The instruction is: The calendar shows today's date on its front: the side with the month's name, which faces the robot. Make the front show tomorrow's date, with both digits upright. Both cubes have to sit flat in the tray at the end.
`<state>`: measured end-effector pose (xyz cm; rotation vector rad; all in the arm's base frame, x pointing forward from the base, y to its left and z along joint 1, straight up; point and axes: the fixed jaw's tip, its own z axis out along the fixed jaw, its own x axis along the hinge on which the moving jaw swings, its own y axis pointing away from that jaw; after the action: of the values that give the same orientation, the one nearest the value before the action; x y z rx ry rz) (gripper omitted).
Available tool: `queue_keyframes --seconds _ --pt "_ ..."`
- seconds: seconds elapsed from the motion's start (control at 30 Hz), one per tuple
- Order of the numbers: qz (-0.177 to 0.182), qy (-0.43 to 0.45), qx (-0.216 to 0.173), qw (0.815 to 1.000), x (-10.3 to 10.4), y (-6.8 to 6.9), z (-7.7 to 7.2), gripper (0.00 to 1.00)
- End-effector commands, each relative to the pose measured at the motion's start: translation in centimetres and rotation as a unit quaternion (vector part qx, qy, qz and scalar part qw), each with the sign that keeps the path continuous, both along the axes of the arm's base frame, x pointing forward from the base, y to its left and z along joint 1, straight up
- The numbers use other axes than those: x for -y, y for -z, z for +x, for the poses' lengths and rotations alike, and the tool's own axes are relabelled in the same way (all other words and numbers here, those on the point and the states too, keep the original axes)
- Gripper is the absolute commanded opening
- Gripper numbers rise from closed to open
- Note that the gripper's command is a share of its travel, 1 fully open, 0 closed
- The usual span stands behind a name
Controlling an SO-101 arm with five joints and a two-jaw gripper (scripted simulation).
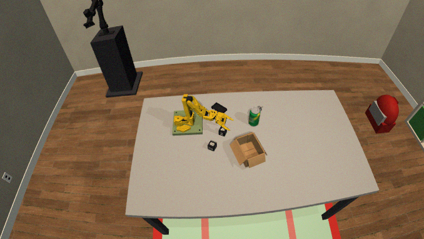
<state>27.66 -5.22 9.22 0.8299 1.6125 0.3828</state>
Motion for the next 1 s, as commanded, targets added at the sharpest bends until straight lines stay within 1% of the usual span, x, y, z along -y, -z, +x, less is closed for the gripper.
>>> queue_keyframes --seconds 0.0,0.53,0.6,0.63,0.97 --pt "-0.032 -0.033 -0.088 0.995 -0.1 -0.8 0.0 0.35" --pt "-0.067 -0.053 -0.137 0.987 -0.4 -1.4 -0.9 0.35" --pt "-0.067 -0.053 -0.137 0.987 -0.4 -1.4 -0.9 0.35" --pt "-0.073 -0.056 -0.146 0.985 -0.4 -1.5 -1.0 0.35" --pt "-0.093 -0.068 -0.174 0.978 -0.5 -1.8 -1.5 0.35"
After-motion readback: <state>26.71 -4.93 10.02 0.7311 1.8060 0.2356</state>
